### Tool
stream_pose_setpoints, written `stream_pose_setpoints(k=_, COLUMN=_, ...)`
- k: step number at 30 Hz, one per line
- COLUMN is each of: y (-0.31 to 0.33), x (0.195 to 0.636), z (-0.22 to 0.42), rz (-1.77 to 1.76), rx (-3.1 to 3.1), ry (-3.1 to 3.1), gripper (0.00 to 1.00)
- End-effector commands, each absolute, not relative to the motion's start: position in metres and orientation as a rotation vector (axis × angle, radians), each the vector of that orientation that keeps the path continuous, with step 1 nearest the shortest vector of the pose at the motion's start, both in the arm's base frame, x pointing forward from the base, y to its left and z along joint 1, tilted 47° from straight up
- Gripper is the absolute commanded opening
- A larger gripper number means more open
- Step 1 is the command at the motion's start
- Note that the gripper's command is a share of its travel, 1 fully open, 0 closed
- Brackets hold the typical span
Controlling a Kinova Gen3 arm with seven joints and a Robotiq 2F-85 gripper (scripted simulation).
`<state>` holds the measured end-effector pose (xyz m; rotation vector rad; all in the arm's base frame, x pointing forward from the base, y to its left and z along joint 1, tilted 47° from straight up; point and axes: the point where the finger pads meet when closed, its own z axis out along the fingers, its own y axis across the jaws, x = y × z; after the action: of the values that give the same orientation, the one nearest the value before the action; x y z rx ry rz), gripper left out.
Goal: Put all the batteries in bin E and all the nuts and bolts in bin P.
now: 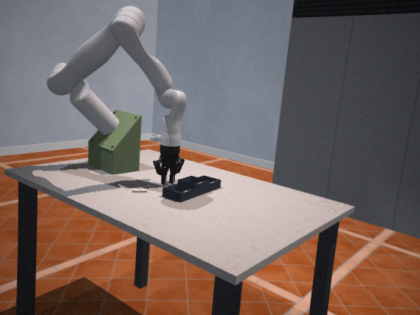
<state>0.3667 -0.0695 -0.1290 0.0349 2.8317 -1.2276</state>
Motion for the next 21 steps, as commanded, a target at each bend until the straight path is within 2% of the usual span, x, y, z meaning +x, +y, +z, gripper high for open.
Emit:
stream_pose_setpoints(k=1, y=-0.0688, x=0.3674, z=-0.1290, rz=-1.226, rx=0.034, ry=2.831, gripper=0.30)
stream_pose_setpoints(k=2, y=-0.0688, x=0.3674, z=-0.1290, rz=-1.226, rx=0.034, ry=2.831, gripper=0.00)
stream_pose_setpoints(k=21, y=-0.0688, x=0.3674, z=-0.1290, rz=-1.226, rx=0.034, ry=2.831, gripper=0.00)
